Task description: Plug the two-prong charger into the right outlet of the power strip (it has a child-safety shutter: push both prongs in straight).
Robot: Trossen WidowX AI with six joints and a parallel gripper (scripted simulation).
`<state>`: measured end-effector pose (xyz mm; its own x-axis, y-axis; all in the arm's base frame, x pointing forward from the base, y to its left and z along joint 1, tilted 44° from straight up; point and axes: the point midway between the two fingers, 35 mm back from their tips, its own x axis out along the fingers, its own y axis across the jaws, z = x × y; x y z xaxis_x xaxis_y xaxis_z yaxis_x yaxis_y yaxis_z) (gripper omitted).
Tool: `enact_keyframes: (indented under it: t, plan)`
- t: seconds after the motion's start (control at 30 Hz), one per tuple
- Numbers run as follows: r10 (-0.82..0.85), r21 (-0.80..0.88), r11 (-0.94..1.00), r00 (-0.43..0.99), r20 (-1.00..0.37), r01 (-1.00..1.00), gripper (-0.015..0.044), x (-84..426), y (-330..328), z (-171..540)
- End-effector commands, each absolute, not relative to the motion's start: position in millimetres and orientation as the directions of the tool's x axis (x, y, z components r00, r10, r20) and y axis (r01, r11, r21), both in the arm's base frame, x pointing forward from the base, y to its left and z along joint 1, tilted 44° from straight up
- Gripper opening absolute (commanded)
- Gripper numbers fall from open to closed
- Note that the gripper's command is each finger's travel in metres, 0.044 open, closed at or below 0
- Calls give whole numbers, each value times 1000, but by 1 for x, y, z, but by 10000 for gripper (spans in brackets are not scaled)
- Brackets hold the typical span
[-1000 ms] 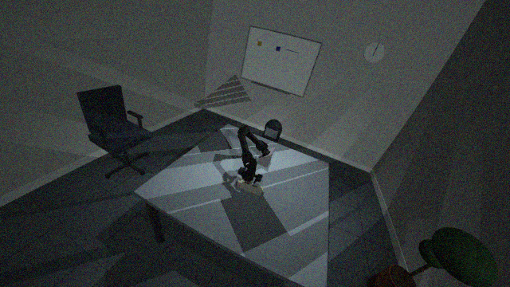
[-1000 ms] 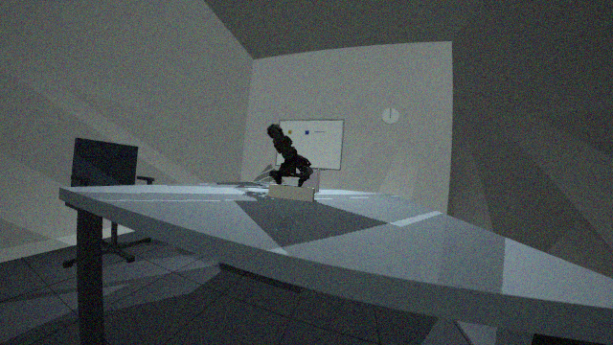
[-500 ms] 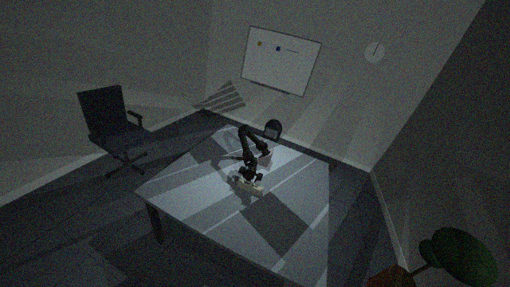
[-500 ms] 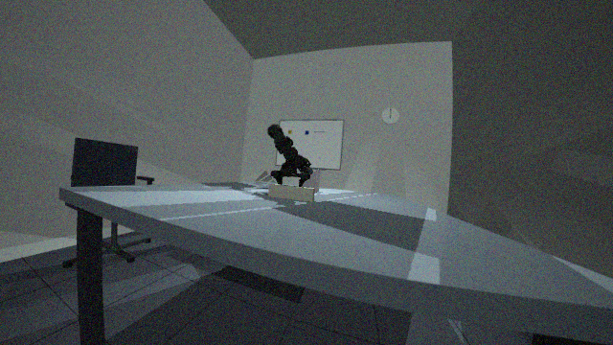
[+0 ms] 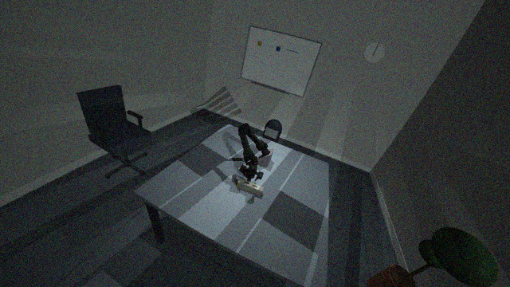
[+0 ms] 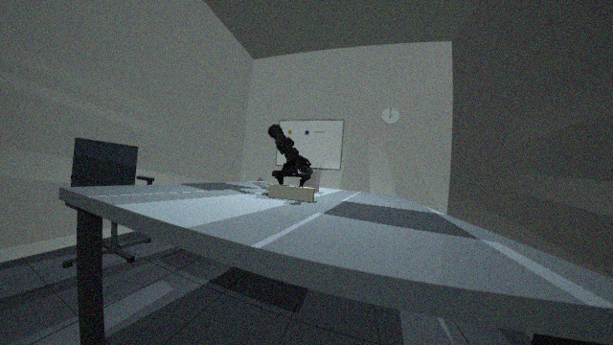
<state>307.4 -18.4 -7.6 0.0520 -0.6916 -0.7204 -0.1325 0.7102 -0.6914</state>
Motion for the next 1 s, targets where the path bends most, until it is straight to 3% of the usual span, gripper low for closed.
enact_keyframes:
  t: [0.0,0.7,0.97]
  plan:
    - [-691,-691,712,53,-721,-125,440,304,-19,-8]
    - [-691,-692,710,63,-720,-133,440,285,-22,-7]
    - [-536,-688,712,526,-660,-137,440,296,25,36]
